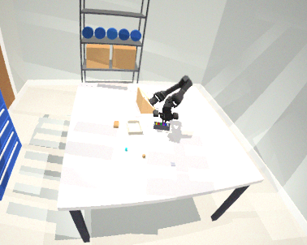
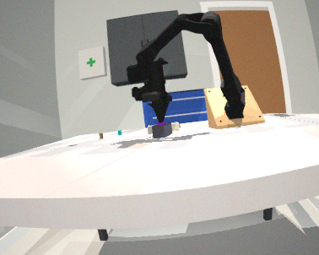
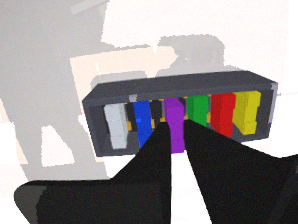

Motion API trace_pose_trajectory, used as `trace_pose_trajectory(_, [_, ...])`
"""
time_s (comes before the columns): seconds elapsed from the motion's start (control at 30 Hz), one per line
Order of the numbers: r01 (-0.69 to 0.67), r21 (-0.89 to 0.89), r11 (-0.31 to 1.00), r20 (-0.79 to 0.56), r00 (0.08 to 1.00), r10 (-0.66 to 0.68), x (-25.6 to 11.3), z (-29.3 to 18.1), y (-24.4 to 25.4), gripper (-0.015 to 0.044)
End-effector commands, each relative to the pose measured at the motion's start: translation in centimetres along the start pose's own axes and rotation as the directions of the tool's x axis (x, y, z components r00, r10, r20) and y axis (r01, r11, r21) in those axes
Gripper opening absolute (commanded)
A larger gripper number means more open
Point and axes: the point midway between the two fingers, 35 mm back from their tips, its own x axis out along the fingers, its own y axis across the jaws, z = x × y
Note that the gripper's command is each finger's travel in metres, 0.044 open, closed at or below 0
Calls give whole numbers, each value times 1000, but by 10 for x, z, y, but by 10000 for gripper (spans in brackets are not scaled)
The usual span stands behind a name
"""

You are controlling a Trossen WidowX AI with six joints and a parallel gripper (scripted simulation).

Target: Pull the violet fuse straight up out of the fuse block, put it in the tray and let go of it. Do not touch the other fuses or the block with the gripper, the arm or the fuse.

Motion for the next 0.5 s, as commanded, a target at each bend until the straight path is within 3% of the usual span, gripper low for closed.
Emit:
trace_pose_trajectory(0.0, [4, -3, 1000, -1, 1000, -4, -2, 0, 0, 0])
trace_pose_trajectory(0.47, [4, -2, 1000, -1, 1000, -4, -9, 0, 0, 0])
